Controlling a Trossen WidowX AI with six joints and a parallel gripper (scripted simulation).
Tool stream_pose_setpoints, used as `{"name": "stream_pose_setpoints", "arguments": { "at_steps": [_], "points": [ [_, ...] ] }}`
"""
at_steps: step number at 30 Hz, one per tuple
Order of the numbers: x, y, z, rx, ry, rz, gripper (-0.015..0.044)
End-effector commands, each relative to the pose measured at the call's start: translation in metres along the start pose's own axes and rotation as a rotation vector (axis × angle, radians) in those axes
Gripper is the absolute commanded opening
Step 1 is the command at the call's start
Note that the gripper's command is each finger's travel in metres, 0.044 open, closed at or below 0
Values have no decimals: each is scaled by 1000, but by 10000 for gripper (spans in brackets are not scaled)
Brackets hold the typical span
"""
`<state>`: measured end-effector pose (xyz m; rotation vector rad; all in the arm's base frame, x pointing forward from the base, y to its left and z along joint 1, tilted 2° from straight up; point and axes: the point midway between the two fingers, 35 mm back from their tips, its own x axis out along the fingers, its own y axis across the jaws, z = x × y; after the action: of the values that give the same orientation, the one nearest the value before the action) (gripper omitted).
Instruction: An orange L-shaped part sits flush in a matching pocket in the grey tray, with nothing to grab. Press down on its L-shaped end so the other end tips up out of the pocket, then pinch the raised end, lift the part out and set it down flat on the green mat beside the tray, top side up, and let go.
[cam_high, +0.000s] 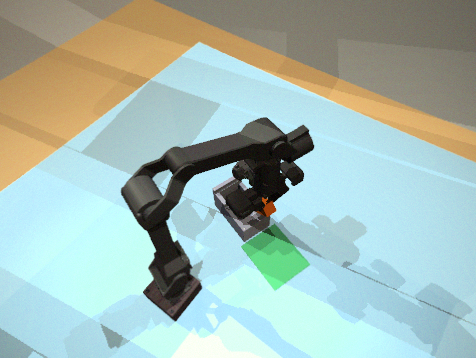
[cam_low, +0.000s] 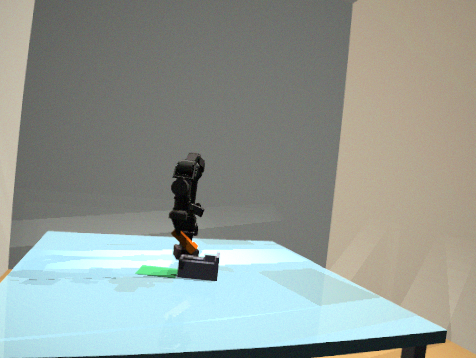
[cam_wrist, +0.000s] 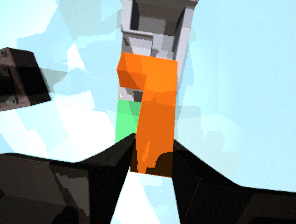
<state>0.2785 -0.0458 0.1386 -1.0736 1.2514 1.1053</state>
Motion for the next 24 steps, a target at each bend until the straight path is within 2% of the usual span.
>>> {"name": "stream_pose_setpoints", "arguments": {
  "at_steps": [1, 19, 24],
  "points": [
    [1, 2, -16, -4, 4, 4, 0],
    [1, 11, -87, -4, 10, 5, 0],
    [1, 12, -90, -4, 10, 5, 0]
  ]
}}
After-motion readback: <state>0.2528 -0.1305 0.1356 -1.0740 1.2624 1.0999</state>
